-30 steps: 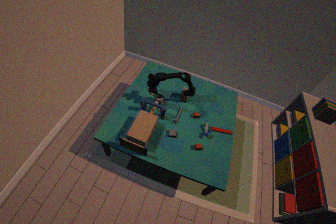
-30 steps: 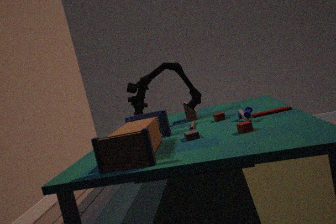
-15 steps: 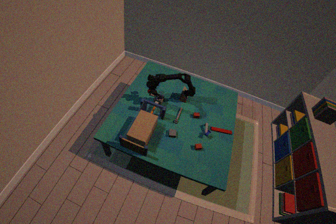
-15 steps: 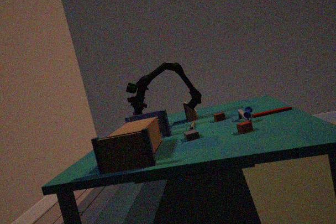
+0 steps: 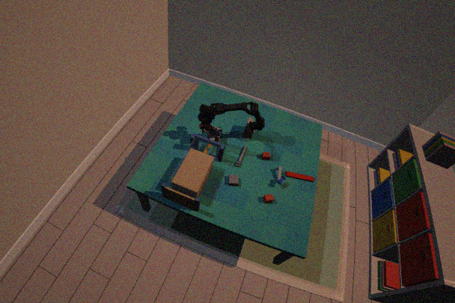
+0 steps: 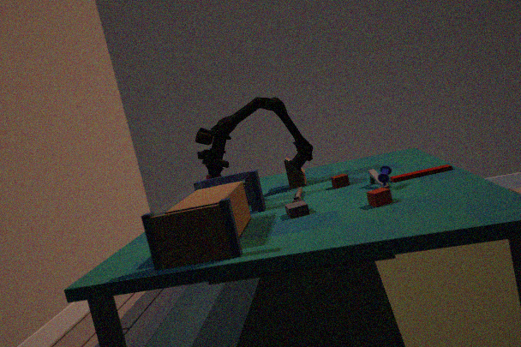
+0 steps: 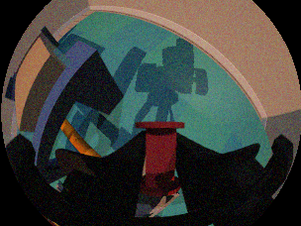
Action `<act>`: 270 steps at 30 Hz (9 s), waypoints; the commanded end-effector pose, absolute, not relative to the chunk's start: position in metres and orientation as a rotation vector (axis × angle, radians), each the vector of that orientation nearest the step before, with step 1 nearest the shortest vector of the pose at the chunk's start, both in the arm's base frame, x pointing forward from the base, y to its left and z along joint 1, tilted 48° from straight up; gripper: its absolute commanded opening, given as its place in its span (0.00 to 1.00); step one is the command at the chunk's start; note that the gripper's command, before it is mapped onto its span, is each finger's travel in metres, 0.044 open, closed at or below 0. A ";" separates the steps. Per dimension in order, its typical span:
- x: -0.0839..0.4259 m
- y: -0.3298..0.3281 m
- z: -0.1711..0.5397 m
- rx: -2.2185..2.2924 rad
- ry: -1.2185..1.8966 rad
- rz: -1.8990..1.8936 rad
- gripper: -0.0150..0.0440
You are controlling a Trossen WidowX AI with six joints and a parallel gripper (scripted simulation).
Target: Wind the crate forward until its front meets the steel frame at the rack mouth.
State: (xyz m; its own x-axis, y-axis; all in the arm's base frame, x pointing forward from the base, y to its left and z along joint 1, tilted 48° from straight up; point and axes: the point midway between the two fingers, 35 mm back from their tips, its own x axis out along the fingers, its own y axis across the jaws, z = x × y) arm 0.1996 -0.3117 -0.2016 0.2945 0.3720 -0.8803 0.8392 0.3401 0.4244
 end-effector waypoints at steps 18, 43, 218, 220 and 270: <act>0.233 -0.293 -0.184 1.278 1.297 -0.429 0.25; 0.255 -0.270 -0.159 1.281 1.298 -0.426 0.25; 0.084 -0.189 -0.095 1.285 1.313 -0.433 0.25; 0.082 -0.191 -0.097 1.285 1.313 -0.434 0.25; 0.057 -0.240 -0.151 1.279 1.312 -0.440 0.25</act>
State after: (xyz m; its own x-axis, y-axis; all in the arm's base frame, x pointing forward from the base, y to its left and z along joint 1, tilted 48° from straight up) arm 0.0566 -0.2356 -0.1435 0.2994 0.4022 -0.8652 0.8433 0.3126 0.4372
